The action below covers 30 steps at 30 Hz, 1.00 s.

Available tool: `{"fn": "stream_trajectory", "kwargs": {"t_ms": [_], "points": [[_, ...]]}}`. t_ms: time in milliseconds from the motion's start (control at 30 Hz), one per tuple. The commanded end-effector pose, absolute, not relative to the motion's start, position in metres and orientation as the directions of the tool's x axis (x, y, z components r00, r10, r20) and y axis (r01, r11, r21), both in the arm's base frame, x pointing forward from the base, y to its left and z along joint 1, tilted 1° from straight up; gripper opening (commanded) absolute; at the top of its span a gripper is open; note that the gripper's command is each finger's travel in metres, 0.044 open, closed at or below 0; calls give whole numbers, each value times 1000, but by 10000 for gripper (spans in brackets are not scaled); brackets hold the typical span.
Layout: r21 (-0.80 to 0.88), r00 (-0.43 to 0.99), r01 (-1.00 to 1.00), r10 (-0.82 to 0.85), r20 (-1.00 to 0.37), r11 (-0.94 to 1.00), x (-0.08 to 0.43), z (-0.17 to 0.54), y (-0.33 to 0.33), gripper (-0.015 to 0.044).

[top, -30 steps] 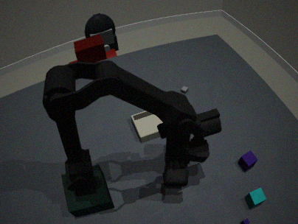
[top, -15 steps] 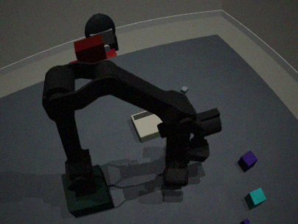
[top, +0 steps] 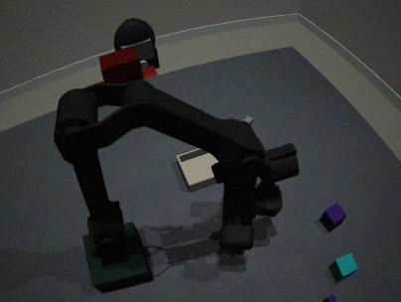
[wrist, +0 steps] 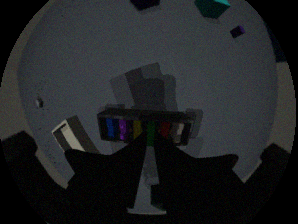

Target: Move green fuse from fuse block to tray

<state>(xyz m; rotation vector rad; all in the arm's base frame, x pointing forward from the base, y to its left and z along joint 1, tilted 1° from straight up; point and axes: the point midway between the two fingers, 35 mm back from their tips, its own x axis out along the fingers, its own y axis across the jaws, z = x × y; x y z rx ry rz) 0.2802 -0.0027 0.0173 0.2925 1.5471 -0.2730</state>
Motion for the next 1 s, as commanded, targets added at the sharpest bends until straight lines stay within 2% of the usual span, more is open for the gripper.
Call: {"fn": "stream_trajectory", "kwargs": {"t_ms": [0, 967], "points": [[12, 9, 354, 10, -1000, 935, 281, 21, -3, 0], [11, 9, 355, 8, -1000, 935, 281, 35, -3, 0]]}}
